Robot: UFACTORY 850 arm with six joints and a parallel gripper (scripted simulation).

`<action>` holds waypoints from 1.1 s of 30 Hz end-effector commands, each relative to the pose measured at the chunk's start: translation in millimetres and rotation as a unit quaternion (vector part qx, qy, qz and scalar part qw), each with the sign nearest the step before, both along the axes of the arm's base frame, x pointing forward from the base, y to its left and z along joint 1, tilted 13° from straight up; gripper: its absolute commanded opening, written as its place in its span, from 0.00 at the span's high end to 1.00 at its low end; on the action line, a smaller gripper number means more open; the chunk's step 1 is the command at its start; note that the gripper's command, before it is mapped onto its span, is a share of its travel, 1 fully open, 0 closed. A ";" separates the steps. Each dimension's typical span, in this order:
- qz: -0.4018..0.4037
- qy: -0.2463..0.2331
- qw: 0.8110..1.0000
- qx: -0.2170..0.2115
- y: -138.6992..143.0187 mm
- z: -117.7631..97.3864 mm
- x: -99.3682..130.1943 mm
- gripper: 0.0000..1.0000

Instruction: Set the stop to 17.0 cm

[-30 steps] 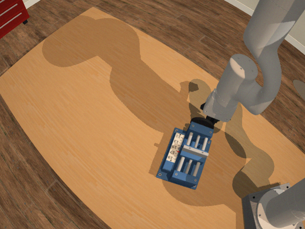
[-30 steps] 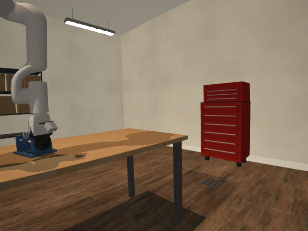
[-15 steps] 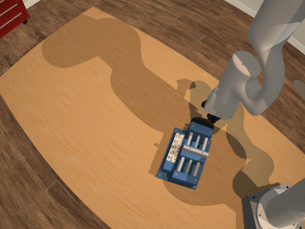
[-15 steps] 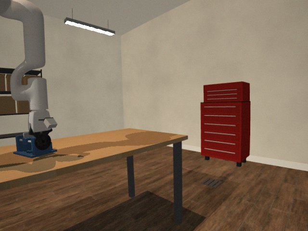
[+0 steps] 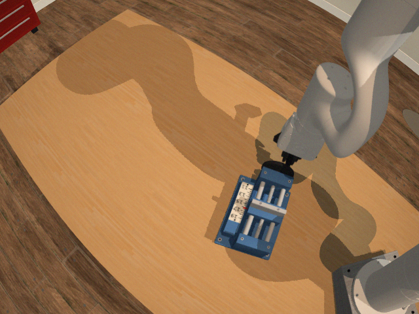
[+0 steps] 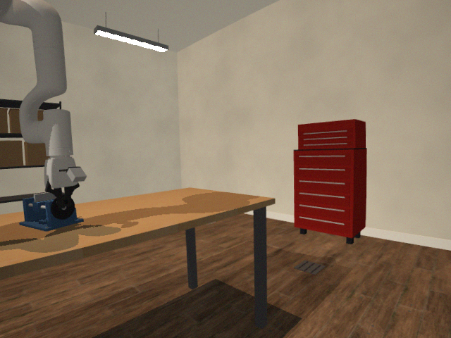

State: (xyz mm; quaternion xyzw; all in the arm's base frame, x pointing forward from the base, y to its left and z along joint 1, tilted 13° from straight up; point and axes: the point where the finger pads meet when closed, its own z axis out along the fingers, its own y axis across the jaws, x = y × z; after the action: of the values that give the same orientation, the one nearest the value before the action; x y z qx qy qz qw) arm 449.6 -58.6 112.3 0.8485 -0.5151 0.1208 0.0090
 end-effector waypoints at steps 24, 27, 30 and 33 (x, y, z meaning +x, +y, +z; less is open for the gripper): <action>0.000 0.009 1.000 0.004 15.3 -34.3 46.8 0.94; 0.000 0.009 1.000 0.004 13.8 -38.1 45.6 0.94; 0.000 0.009 1.000 0.004 12.4 -41.4 44.1 0.94; 0.000 0.009 1.000 0.004 11.8 -42.3 43.5 0.94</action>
State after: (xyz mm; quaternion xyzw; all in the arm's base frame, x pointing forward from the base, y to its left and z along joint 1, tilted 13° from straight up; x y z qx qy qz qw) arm 493.5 -45.8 70.6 0.8504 -0.5152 0.1057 0.0106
